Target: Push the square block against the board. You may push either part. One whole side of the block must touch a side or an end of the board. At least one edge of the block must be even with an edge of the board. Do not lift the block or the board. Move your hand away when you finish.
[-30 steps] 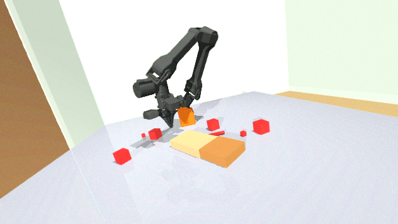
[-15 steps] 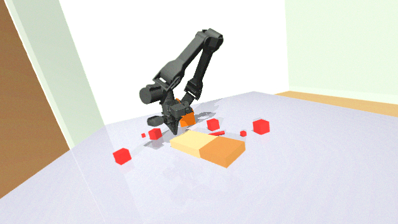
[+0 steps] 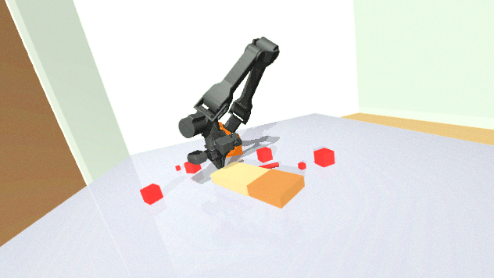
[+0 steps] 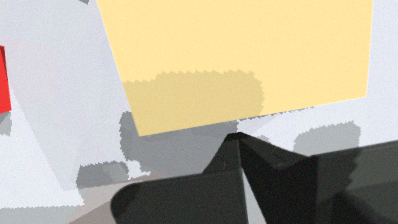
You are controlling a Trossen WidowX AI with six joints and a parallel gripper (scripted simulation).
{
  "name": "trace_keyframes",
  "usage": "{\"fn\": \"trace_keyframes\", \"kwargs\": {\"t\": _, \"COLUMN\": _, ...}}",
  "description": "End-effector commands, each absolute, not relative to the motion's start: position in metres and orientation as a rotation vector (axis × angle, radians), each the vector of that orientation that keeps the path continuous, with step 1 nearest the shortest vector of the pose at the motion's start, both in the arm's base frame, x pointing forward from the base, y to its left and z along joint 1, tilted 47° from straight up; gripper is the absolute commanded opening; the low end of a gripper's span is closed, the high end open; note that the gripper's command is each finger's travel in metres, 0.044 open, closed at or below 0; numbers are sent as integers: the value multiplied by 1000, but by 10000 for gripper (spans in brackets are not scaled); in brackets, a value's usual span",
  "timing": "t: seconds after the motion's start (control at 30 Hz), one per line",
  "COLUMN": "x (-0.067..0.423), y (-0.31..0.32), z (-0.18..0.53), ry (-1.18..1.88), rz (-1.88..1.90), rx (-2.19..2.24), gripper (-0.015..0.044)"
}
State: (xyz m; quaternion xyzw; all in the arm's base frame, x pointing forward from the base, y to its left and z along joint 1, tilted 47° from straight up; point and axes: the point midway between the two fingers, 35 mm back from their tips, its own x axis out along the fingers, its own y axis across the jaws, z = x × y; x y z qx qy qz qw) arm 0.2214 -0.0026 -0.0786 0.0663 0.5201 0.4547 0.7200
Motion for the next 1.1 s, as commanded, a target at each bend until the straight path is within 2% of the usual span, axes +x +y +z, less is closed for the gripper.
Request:
{"fn": "trace_keyframes", "kwargs": {"t": 0.0, "x": 228, "y": -2, "z": -76, "ry": 1144, "rz": 1002, "rx": 144, "gripper": 0}}
{"fn": "trace_keyframes", "kwargs": {"t": 0.3, "x": 231, "y": -2, "z": -75, "ry": 1144, "rz": 1001, "rx": 144, "gripper": 0}}
{"fn": "trace_keyframes", "kwargs": {"t": 1.07, "x": 200, "y": -16, "z": -92, "ry": 1146, "rz": 1000, "rx": 143, "gripper": 0}}
